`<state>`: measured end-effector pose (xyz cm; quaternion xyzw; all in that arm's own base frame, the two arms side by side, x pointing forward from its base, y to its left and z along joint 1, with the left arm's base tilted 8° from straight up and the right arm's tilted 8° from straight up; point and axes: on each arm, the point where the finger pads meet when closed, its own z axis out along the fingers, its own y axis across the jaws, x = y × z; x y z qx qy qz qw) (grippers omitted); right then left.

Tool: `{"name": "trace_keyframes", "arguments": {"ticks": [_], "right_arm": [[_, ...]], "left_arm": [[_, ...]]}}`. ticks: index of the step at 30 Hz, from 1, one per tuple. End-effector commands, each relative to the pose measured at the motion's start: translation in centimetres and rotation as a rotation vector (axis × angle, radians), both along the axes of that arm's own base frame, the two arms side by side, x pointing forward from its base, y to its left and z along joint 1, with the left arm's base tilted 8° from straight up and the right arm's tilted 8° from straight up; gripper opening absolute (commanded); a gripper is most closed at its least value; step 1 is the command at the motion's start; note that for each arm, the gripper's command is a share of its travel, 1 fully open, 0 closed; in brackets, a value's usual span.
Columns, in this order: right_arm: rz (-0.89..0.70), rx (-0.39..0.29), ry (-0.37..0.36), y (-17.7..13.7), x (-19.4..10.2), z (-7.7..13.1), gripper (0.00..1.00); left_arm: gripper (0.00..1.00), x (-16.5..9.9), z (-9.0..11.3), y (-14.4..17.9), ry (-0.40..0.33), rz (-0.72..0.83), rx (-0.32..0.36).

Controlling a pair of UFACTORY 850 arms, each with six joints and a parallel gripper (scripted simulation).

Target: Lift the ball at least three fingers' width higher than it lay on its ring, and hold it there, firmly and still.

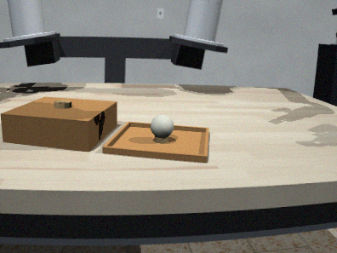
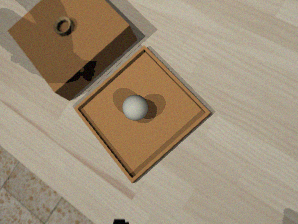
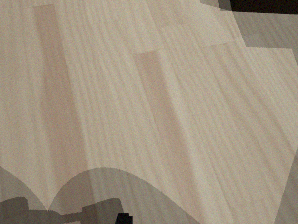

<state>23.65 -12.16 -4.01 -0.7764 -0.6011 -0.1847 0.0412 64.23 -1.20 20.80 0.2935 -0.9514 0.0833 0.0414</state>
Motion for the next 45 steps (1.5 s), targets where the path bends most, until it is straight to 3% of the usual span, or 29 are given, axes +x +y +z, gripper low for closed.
{"name": "trace_keyframes", "arguments": {"ticks": [1,34,45], "right_arm": [[0.000,0.000,-0.001,0.0,0.0,0.0,1.00],[0.000,0.000,-0.001,0.0,0.0,0.0,1.00],[0.000,0.000,-0.001,0.0,0.0,0.0,1.00]], "left_arm": [[1.00,0.1,0.1,0.0,-0.002,0.000,0.000],[1.00,0.0,0.4,0.6,0.000,0.025,0.001],[1.00,-0.4,1.4,3.0,0.007,0.119,0.006]]}}
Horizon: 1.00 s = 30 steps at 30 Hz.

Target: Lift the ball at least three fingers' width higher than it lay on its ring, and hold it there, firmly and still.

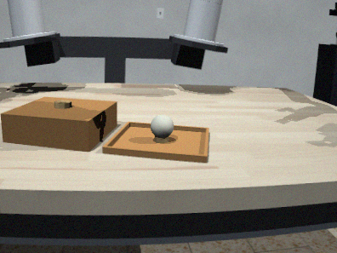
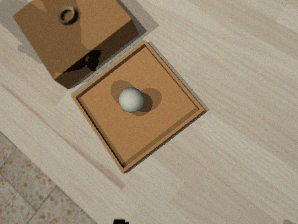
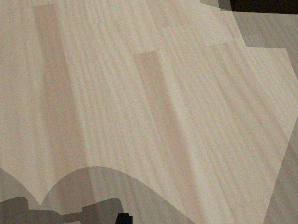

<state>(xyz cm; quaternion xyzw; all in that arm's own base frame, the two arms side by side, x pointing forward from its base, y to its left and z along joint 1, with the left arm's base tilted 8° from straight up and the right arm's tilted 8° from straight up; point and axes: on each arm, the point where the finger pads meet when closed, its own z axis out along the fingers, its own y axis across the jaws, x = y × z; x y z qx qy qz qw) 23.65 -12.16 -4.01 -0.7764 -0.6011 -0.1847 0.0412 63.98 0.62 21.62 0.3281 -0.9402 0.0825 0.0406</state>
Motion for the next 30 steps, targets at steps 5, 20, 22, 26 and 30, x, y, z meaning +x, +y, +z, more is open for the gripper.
{"name": "trace_keyframes", "arguments": {"ticks": [5,20,22,26,30], "right_arm": [[0.000,0.000,-0.001,0.0,0.0,0.0,1.00],[0.000,0.000,-0.001,0.0,0.0,0.0,1.00],[0.000,0.000,-0.001,0.0,0.0,0.0,1.00],[0.000,0.000,-0.001,0.0,0.0,0.0,1.00],[0.000,0.000,-0.001,0.0,0.0,0.0,1.00]], "left_arm": [[1.00,-0.4,1.3,2.6,0.006,0.103,0.005],[1.00,-2.5,4.5,9.8,0.029,0.405,0.016],[1.00,-2.7,4.8,10.4,0.032,0.433,0.017],[1.00,-3.5,5.8,12.4,0.038,0.521,0.019],[1.00,-4.9,7.1,15.3,0.048,0.649,0.022]]}}
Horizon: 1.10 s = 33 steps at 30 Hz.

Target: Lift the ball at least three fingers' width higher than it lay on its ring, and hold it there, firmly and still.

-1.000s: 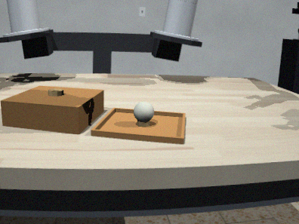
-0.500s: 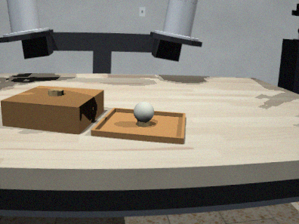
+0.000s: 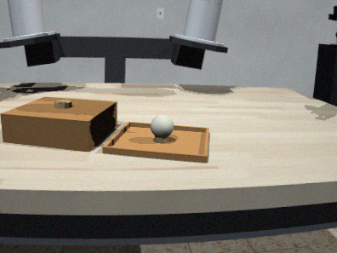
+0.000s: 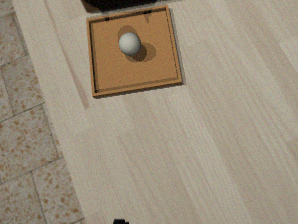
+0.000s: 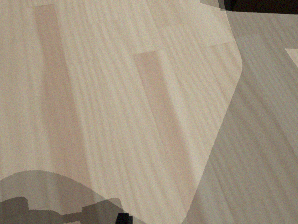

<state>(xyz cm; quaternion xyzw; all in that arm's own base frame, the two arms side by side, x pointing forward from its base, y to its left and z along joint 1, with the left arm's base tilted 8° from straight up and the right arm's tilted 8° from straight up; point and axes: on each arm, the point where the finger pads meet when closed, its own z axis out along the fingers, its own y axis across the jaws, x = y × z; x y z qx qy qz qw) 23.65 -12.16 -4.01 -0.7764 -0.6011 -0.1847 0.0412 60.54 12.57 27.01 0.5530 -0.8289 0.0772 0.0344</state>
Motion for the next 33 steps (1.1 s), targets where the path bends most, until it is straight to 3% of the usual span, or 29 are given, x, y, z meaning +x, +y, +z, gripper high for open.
{"name": "trace_keyframes", "arguments": {"ticks": [1,8,10,24,27,33], "right_arm": [[0.000,0.000,-0.001,0.0,0.0,0.0,1.00],[0.000,0.000,-0.001,0.0,0.0,0.0,1.00],[0.000,0.000,-0.001,0.0,0.0,0.0,1.00],[0.000,0.000,-0.001,0.0,0.0,0.0,1.00],[0.000,0.000,-0.001,0.0,0.0,0.0,1.00],[0.000,0.000,-0.001,0.0,0.0,0.0,1.00]], "left_arm": [[1.00,-1.8,2.0,4.1,0.013,0.181,0.009],[1.00,-5.0,4.6,9.3,0.031,0.437,0.012],[1.00,-5.0,4.6,9.3,0.031,0.437,0.012],[1.00,-13.6,9.5,18.8,0.064,0.984,0.012],[1.00,-13.6,9.5,18.8,0.064,0.984,0.012],[1.00,-18.5,11.8,22.4,0.079,1.256,0.008]]}}
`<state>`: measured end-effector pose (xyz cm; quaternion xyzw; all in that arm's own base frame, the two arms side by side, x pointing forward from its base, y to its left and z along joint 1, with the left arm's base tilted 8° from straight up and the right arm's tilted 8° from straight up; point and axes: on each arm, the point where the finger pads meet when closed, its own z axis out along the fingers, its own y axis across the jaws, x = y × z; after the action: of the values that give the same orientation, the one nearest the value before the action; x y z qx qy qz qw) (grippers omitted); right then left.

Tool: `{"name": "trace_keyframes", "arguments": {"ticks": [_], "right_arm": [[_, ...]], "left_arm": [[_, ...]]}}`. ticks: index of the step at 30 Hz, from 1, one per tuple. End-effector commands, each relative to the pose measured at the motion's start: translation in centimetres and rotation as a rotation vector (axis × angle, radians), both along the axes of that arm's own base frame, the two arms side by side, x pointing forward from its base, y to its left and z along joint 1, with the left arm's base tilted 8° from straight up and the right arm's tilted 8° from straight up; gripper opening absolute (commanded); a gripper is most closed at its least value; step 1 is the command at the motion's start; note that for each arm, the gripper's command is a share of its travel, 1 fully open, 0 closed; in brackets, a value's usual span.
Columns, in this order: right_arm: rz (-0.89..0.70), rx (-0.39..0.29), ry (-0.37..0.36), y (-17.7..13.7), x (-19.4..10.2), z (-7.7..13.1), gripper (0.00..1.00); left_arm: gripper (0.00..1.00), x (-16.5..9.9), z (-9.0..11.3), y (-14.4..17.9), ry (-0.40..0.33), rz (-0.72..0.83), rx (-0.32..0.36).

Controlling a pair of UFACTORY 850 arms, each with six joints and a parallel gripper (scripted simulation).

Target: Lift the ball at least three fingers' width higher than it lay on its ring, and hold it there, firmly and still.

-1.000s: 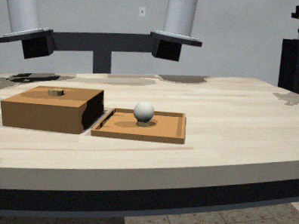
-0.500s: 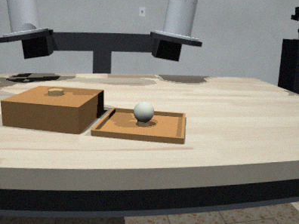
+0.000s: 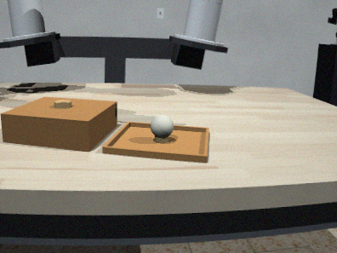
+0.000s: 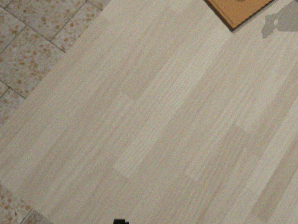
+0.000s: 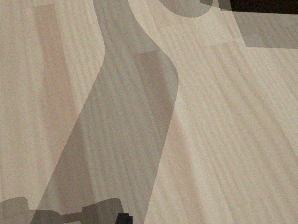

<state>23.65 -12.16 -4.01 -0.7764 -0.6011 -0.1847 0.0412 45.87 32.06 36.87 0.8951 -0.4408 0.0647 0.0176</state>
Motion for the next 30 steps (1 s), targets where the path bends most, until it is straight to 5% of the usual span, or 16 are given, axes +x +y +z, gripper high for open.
{"name": "trace_keyframes", "arguments": {"ticks": [1,30], "right_arm": [[0.000,0.000,-0.001,0.0,0.0,0.0,1.00],[0.000,0.000,-0.001,0.0,0.0,0.0,1.00]], "left_arm": [[1.00,-3.8,1.9,2.9,0.013,0.211,0.006],[1.00,-23.6,9.0,10.0,0.035,1.211,-0.007]]}}
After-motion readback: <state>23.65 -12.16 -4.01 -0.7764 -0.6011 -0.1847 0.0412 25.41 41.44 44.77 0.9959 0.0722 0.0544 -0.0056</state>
